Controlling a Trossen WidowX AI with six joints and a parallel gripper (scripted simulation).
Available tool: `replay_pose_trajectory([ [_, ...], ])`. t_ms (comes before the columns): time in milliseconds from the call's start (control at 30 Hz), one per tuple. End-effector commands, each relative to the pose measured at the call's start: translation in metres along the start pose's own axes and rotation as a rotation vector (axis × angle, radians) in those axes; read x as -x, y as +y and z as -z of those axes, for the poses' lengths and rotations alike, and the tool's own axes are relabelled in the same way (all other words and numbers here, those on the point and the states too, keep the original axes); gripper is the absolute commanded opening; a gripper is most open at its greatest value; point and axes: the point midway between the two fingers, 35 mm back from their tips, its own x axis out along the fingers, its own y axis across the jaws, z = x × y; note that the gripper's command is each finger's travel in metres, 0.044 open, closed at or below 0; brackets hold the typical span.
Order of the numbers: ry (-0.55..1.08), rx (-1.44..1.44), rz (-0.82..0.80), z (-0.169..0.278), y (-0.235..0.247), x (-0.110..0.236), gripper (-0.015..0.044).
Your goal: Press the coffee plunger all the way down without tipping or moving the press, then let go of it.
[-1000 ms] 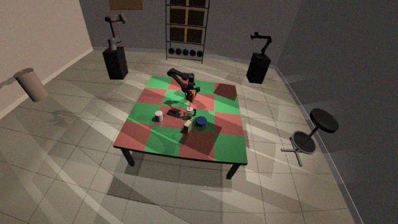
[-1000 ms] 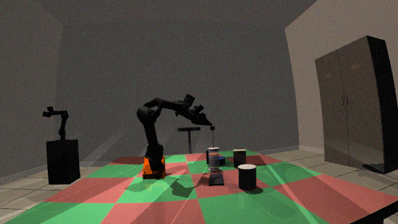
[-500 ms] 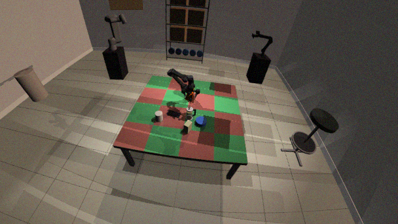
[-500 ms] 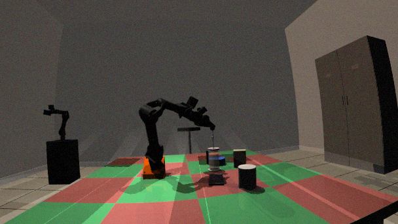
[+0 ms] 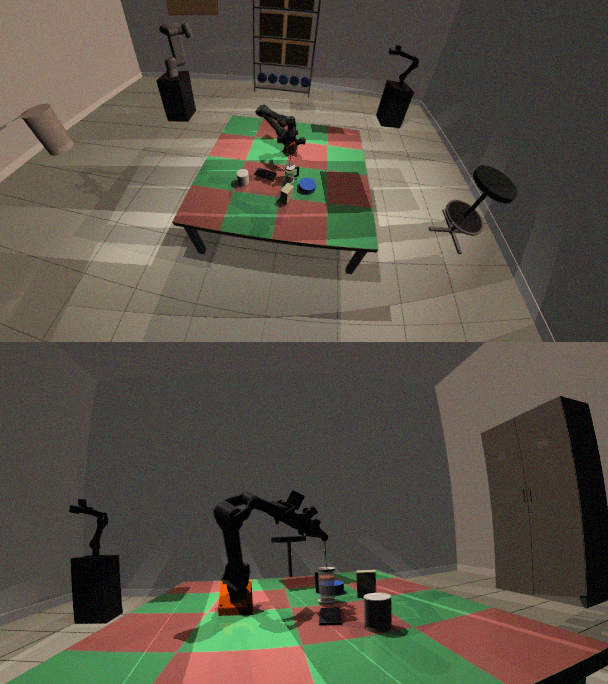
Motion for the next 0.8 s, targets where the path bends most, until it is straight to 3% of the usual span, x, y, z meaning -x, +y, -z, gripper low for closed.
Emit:
replay_pose_trajectory([
  [0,0.000,0.004,-0.004,0.000,0.001,-0.001,0.0119],
  [767,0.002,0.003,-0.006,0.016,0.003,-0.014,0.0119],
])
